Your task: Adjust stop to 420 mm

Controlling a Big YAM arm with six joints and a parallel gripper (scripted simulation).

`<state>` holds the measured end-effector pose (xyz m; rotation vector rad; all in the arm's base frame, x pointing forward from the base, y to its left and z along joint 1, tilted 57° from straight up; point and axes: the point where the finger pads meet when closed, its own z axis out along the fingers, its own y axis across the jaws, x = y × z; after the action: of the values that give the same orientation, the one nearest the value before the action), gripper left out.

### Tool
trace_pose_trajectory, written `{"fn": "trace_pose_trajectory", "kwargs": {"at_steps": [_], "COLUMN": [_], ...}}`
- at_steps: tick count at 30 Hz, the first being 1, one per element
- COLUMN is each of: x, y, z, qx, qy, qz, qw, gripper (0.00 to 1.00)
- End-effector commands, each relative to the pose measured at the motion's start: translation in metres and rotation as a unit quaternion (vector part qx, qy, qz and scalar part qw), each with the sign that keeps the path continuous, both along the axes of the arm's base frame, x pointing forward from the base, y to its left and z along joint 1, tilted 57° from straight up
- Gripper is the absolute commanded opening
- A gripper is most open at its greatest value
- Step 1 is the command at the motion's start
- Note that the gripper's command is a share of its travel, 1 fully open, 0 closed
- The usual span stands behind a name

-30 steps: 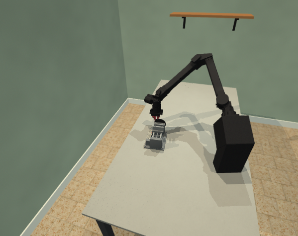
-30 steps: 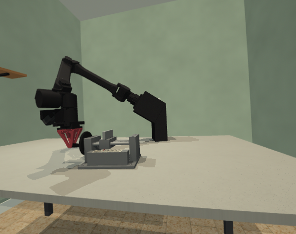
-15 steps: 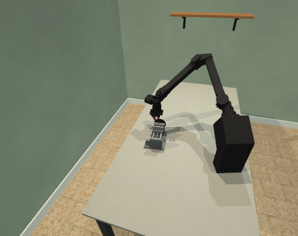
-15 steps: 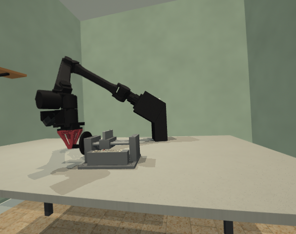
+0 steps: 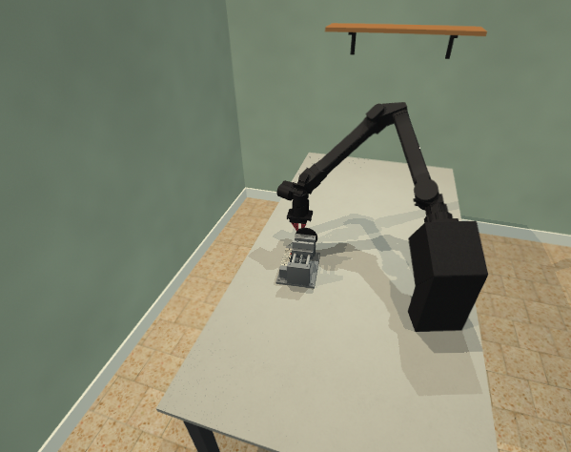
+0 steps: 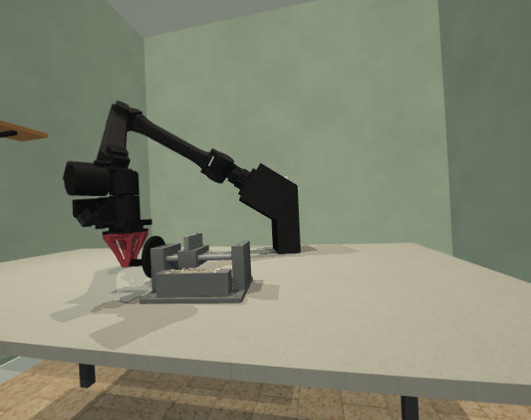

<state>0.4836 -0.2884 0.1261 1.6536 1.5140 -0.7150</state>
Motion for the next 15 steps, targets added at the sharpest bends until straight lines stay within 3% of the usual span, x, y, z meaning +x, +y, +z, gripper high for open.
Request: {"fn": "trace_pose_trajectory", "kwargs": {"at_steps": [1,6,7,15], "x": [0.0038,0.0038,0.0038,0.0033], "y": [0.0027,0.0027,0.0027,0.0029], "z": [0.01,0.01,0.01,0.0096], "qx": [-0.006,-0.006,-0.006,-0.005], "qy": [-0.014,-0.014,-0.014,-0.012], "qz": [0.005,0.005,0.005,0.005], "qw": [1.0,1.0,1.0,1.0], "gripper": [0.06,0.06,0.53,0.53]}}
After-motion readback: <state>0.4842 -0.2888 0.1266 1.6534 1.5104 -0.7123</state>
